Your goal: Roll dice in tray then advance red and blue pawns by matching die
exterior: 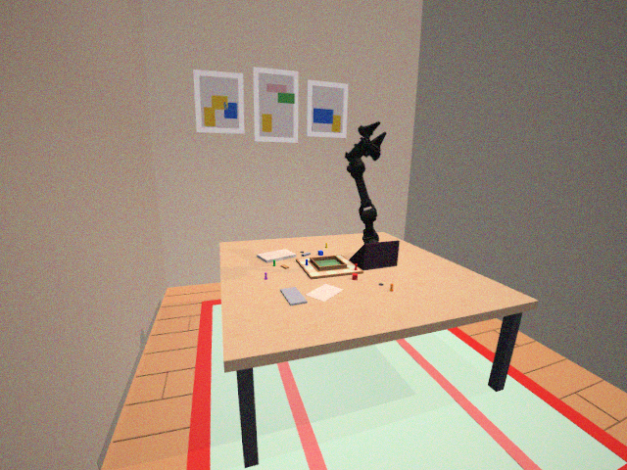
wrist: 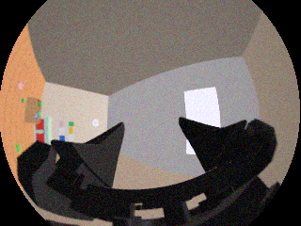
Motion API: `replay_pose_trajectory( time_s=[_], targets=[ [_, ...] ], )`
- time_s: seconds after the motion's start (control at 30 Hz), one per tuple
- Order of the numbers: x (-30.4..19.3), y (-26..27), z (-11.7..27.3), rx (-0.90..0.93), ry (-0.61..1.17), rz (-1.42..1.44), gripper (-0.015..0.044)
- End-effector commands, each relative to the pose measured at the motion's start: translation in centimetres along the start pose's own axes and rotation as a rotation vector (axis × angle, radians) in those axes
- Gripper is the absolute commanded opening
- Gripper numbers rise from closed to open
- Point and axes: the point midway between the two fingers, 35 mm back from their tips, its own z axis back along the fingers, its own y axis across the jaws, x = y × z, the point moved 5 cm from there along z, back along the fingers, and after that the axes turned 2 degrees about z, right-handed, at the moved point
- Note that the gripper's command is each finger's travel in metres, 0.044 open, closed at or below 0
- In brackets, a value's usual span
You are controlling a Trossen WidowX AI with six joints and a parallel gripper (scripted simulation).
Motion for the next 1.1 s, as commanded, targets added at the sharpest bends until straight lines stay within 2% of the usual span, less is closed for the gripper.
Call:
replay_pose_trajectory(
  time_s=[0.0,0.13,0.4,0.6,0.77,1.07],
  targets=[
    [0.1,-0.2,0.0,-0.003,0.001,0.007,0.0374],
    [1.7,-4.5,-0.2,-0.071,0.003,0.131,0.0275],
    [8.1,-13.6,-2.0,-0.269,-0.067,0.303,0.0275],
    [13.7,-20.9,-1.7,-0.460,-0.104,0.434,0.0275],
    [17.1,-26.4,-0.1,-0.586,-0.071,0.500,0.0275],
    [25.0,-34.8,5.1,-0.872,-0.132,0.535,0.0275]
  ],
)
